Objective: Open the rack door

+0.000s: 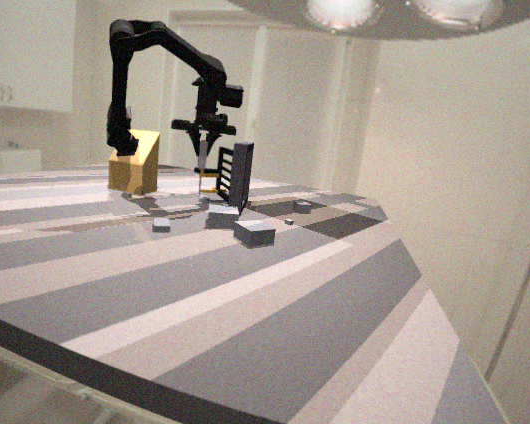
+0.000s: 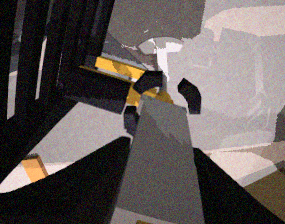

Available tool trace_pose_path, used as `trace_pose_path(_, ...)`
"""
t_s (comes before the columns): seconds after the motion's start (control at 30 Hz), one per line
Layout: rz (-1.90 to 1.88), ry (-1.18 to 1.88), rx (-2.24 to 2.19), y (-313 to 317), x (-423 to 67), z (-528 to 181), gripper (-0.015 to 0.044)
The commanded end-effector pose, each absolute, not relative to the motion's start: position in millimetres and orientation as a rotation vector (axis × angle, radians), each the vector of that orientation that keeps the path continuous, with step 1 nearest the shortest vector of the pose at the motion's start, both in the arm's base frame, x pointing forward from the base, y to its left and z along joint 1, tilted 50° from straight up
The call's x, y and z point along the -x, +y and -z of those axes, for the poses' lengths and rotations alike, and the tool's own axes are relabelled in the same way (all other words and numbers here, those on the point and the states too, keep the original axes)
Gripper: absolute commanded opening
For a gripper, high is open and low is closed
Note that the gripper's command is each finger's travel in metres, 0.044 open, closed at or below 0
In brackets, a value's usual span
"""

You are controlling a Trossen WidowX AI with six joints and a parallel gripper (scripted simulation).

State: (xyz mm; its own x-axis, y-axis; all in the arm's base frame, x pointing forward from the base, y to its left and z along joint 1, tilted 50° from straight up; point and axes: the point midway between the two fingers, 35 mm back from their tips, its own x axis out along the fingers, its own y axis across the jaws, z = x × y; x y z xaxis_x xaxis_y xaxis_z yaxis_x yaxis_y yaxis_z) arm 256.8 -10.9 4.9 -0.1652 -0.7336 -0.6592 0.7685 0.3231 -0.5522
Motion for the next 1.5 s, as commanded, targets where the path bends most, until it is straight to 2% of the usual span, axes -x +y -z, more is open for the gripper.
trace_pose_path(0.0, 1.279, 1.169, 0.023, -16, -252, -11, 0.0012)
trace_pose_path(1.47, 0.815, 1.566, 0.541, -75, -227, -84, 0.0012)
